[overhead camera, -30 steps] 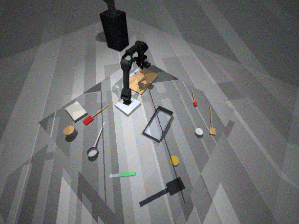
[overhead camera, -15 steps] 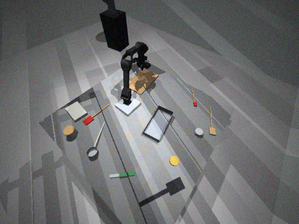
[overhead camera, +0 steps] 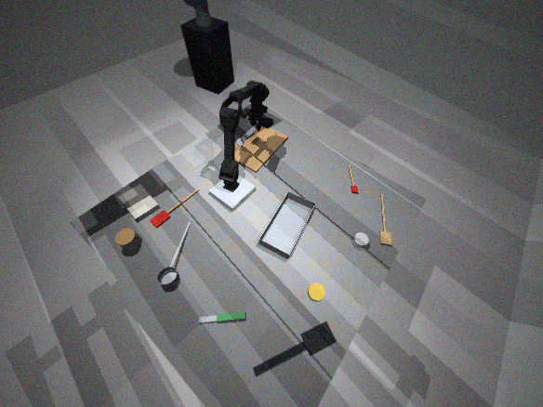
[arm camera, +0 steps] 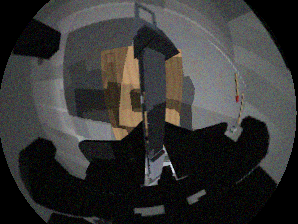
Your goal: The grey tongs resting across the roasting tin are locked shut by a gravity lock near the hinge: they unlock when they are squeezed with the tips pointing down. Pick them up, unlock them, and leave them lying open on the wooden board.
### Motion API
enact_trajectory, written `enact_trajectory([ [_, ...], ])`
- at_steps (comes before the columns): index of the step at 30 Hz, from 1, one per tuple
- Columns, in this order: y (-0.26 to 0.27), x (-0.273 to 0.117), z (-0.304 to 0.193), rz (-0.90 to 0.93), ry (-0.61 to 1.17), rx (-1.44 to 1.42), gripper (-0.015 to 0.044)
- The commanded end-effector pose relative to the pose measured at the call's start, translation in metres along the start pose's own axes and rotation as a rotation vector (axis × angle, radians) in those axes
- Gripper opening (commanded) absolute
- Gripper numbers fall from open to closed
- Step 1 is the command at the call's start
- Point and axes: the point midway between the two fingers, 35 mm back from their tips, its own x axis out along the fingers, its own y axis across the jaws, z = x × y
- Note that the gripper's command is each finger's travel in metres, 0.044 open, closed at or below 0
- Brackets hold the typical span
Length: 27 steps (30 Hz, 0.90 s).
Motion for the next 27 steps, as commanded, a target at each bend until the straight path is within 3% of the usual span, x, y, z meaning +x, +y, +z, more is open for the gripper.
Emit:
enact_trajectory([
  [1, 0.001, 0.005, 0.0, 0.003, -0.001, 0.001, -0.015],
  [27, 0.001, 0.048, -0.001, 0.003, 0.0, 0.001, -0.015],
])
